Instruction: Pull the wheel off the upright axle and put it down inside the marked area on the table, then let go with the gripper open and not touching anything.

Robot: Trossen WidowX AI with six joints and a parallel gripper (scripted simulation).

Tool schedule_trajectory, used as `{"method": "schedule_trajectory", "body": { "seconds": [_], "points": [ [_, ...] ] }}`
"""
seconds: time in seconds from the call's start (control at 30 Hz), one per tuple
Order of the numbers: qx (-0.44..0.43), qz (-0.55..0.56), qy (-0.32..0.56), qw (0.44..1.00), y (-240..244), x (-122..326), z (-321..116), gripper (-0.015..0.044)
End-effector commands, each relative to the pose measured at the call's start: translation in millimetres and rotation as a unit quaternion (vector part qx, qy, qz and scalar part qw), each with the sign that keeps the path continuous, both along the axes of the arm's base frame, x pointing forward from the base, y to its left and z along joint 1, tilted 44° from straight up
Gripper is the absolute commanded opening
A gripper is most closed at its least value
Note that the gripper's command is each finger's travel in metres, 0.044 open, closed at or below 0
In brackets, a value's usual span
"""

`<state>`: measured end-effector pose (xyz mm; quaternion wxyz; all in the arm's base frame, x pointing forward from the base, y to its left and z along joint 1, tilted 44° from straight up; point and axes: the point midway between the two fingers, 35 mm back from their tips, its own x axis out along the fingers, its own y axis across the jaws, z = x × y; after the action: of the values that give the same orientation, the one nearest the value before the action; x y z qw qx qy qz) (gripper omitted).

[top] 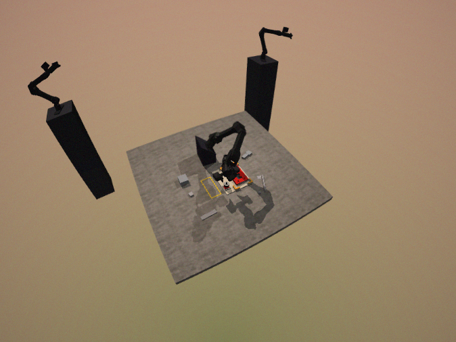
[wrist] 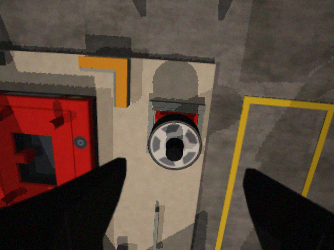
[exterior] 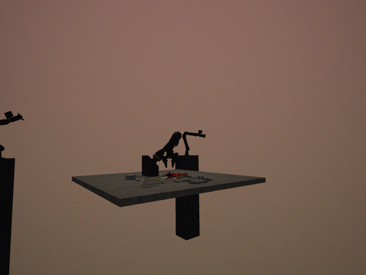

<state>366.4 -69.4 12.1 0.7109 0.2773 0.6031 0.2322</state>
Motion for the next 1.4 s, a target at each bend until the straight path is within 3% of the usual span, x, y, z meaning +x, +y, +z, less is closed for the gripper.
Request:
{"method": "schedule_trajectory", "body": {
  "seconds": [0.0,0.23,0.37,0.63,0.83,1.37],
  "points": [
    [0.007,0.004,0.01,1.0,25.7,0.9,-23.7,0.03],
    [0.009,0.004,0.01,1.0,45.0,2.6,-39.6,0.03],
    [0.007,0.01,0.011,1.0,43.2,2.2,-37.3,0.0195],
    [0.007,0.01,0.011,1.0,43.2,2.2,-37.3,0.0142],
    [0.007,0.01,0.011,1.0,42.4,2.1,-36.5,0.0],
    [0.007,0.009,0.011,1.0,38.7,1.6,-32.9,0.0]
  ]
}}
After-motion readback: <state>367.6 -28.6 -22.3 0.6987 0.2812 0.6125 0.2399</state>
